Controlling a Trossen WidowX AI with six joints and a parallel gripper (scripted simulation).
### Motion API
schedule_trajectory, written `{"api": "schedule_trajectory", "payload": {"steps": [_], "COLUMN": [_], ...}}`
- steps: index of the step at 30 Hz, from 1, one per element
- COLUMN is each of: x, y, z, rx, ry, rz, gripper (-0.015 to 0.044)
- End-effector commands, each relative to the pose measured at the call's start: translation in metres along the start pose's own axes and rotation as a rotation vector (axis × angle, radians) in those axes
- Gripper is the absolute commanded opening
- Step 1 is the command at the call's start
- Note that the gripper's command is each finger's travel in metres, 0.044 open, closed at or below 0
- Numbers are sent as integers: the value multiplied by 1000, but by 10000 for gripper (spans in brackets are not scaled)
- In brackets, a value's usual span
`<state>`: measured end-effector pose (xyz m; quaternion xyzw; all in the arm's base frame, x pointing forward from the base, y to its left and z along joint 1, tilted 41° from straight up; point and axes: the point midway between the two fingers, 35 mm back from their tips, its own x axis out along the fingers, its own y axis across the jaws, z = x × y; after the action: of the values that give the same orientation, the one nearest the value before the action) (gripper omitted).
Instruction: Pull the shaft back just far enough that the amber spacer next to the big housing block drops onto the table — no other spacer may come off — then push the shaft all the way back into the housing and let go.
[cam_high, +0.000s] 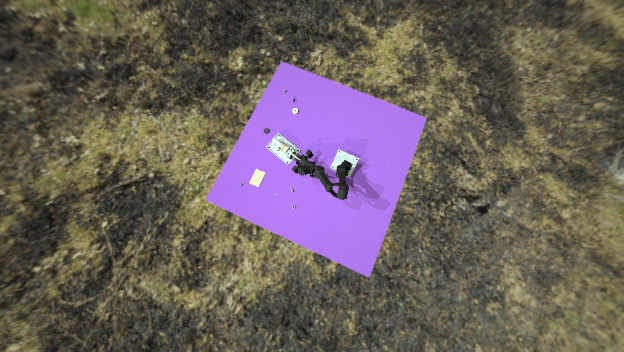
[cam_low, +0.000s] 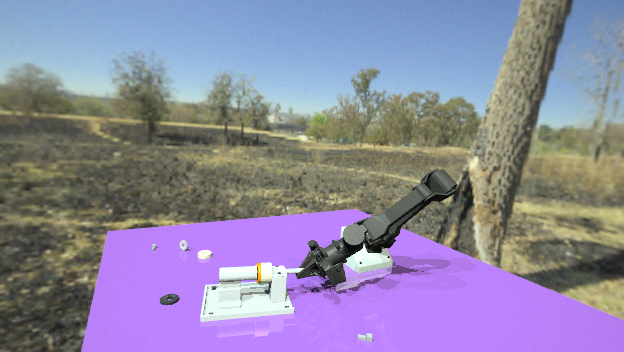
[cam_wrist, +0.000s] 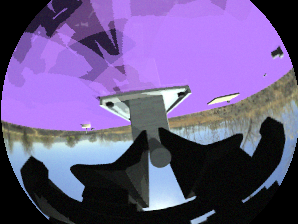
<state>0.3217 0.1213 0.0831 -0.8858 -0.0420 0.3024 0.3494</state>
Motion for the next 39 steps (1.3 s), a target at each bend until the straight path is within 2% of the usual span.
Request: {"api": "schedule_trajectory", "payload": {"steps": [1, 39], "x": [-1, -5], "y": [0, 0], "z": [1, 3], "rx": [2, 3], "ry": [-2, -3], "rz": [-2, -2], "gripper": [0, 0]}}
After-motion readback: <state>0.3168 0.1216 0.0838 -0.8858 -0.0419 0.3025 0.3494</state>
